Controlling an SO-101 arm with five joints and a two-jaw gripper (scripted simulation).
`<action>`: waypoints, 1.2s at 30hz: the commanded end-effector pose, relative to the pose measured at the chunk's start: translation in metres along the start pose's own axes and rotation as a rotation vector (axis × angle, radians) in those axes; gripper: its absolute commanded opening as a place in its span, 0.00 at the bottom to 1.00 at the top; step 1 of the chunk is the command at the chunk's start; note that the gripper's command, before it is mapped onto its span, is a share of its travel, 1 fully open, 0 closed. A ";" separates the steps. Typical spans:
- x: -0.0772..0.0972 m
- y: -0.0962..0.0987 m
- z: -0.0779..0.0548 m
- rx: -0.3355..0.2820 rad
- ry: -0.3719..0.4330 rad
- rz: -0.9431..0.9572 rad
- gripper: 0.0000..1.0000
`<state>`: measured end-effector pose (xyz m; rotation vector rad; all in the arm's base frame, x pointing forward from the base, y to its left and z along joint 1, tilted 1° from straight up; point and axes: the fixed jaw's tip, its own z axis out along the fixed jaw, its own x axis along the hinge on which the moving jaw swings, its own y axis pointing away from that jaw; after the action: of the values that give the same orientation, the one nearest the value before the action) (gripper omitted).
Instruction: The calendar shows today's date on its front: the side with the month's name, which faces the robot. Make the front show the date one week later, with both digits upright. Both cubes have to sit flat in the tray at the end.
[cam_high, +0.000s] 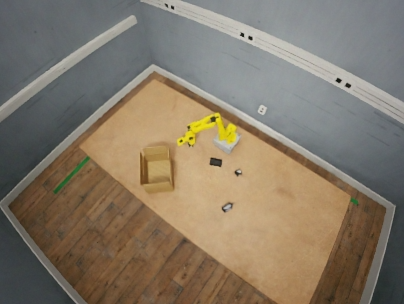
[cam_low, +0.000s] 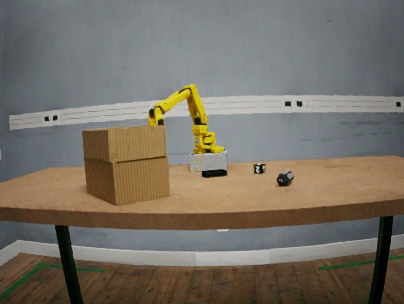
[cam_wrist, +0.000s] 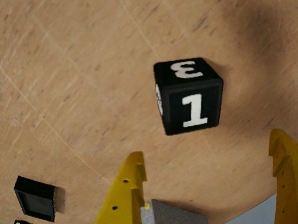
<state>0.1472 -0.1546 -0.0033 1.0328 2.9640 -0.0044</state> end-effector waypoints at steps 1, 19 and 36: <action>0.001 -0.002 0.004 -0.003 0.012 0.017 0.35; 0.001 -0.002 0.027 -0.003 0.012 0.017 0.35; 0.002 -0.002 0.041 -0.003 0.012 0.017 0.35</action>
<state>0.1503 -0.1580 -0.0382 1.0289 2.9511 -0.0161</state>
